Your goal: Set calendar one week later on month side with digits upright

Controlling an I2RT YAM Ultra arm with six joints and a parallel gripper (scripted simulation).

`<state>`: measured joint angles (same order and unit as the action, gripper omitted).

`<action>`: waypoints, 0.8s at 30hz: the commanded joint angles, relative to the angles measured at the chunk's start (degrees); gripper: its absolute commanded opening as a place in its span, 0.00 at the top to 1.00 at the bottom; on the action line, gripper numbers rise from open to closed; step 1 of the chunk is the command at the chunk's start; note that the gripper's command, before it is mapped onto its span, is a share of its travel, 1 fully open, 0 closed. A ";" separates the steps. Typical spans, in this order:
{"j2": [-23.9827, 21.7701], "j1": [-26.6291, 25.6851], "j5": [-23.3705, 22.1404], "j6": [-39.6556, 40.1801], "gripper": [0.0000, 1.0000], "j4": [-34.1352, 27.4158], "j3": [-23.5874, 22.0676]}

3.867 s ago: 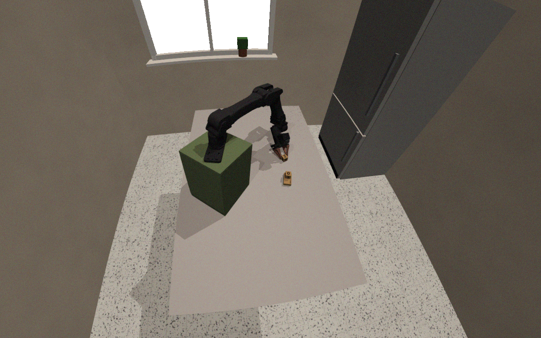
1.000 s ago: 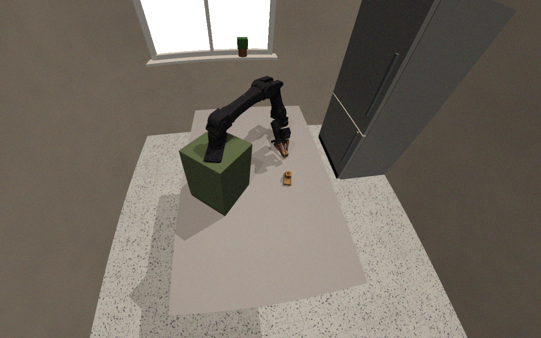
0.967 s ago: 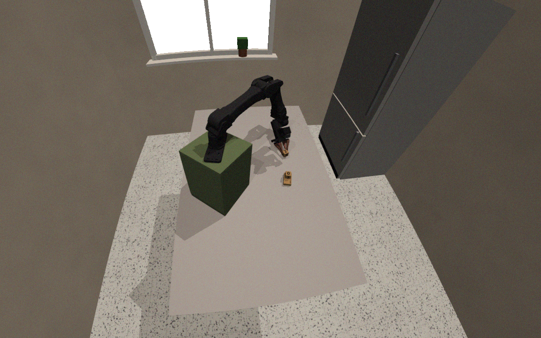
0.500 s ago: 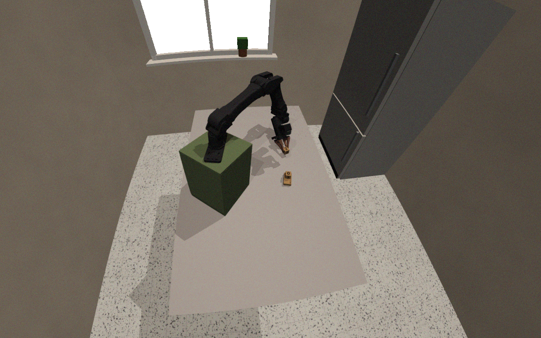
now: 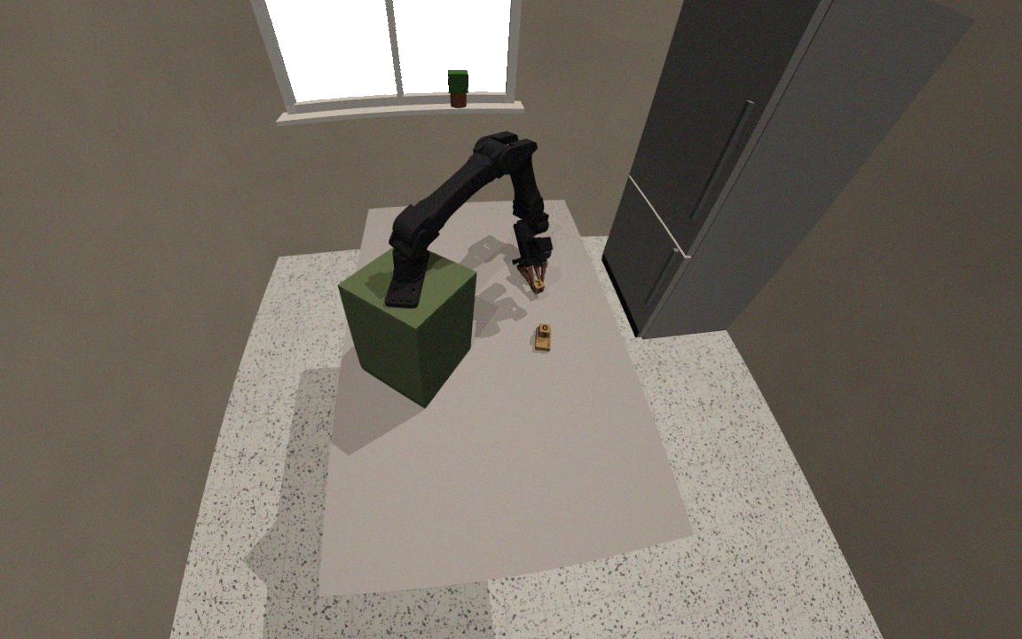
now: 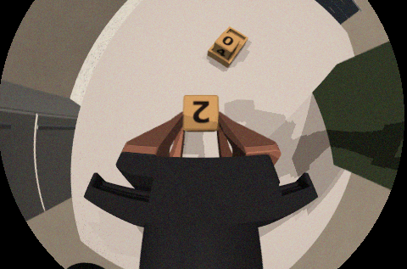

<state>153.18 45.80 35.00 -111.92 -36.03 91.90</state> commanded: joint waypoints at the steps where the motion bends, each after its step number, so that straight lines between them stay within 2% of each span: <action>1: -3.86 -2.30 -5.45 4.39 0.73 5.14 -2.86; 4: -5.50 -3.29 -8.06 6.25 0.73 7.48 -4.99; 11: -5.96 -3.76 -9.20 6.89 0.73 8.11 -5.58; 19: -9.99 -8.97 -21.57 13.30 0.73 13.63 -10.71; 24: -10.59 -9.76 -23.45 14.27 0.73 14.46 -11.47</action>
<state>143.31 35.59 13.98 -98.94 -22.48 80.36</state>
